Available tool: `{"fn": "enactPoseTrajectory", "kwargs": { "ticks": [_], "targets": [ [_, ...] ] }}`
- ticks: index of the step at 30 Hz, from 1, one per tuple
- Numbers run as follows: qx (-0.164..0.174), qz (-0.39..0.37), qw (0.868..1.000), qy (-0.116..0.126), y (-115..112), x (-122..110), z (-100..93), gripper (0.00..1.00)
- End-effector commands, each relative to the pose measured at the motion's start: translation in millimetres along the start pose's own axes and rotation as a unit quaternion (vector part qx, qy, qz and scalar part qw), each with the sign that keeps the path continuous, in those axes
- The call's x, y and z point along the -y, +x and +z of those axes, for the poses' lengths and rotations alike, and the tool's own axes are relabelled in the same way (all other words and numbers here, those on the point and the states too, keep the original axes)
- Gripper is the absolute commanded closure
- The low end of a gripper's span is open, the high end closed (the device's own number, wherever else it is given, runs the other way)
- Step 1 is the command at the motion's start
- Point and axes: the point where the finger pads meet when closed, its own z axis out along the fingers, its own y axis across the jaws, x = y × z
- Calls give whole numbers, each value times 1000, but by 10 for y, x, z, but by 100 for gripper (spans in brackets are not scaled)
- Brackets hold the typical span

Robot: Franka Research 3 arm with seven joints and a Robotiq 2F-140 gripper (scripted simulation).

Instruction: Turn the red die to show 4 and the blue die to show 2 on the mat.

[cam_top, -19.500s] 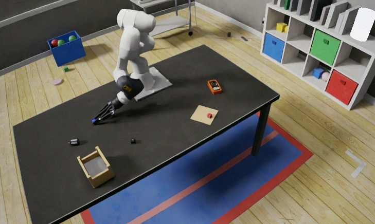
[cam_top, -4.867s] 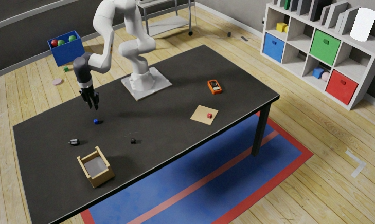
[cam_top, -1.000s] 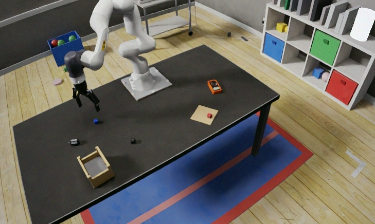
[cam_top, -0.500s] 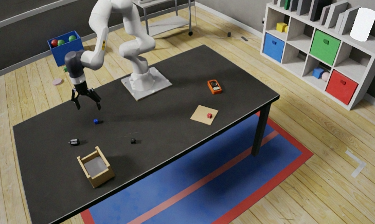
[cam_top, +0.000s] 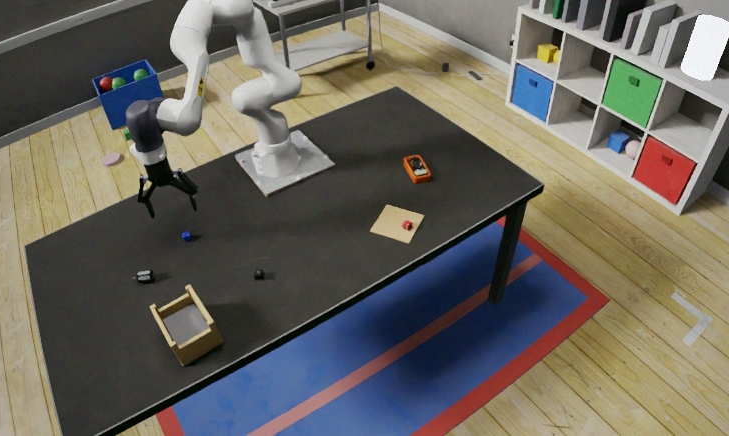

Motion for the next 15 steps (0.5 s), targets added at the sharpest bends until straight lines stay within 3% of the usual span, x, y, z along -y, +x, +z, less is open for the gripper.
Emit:
{"fn": "enactPoseTrajectory", "kwargs": {
  "ticks": [1, 11, 15],
  "targets": [
    [-4, -87, 996, -6, 18, 5, 5, 0],
    [-3, -159, 987, -6, 19, 2, 15, 0],
    [-3, -217, 976, -6, 19, -1, 24, 0]
  ]
}}
